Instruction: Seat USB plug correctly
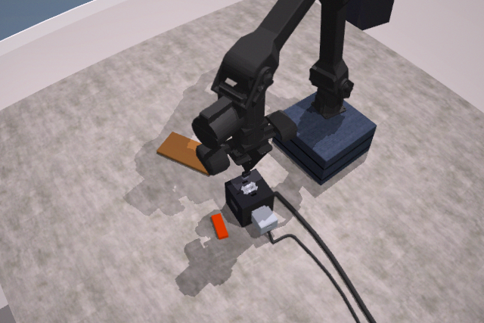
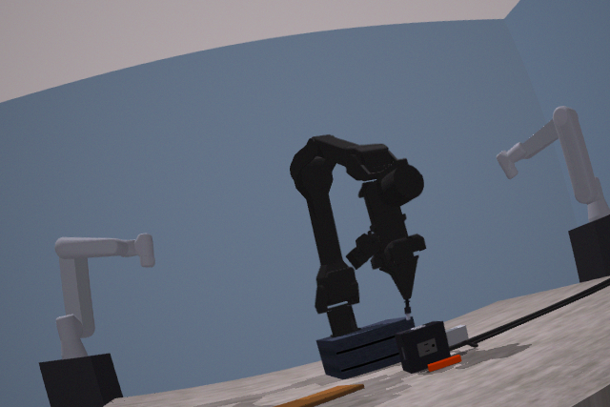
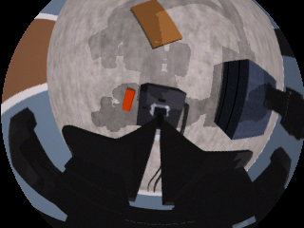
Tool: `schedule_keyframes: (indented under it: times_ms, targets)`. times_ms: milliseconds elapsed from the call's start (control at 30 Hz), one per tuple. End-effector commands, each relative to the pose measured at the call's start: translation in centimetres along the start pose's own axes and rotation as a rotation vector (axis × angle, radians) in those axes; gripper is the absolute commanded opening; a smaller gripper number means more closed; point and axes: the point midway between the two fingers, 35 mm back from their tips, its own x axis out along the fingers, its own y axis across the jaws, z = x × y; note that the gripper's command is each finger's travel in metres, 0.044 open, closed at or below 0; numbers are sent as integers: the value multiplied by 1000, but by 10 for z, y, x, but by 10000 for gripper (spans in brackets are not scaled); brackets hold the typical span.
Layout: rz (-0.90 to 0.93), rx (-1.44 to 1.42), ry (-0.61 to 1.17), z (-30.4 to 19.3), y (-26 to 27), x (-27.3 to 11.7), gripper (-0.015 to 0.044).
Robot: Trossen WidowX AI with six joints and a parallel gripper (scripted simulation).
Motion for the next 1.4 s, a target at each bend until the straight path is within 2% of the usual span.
schedule_keyframes:
  times_ms: [0,1367]
  targets:
    - [-2,1,7,-1,-1,1,0]
    - [-1,13,45,-3,-1,6,0]
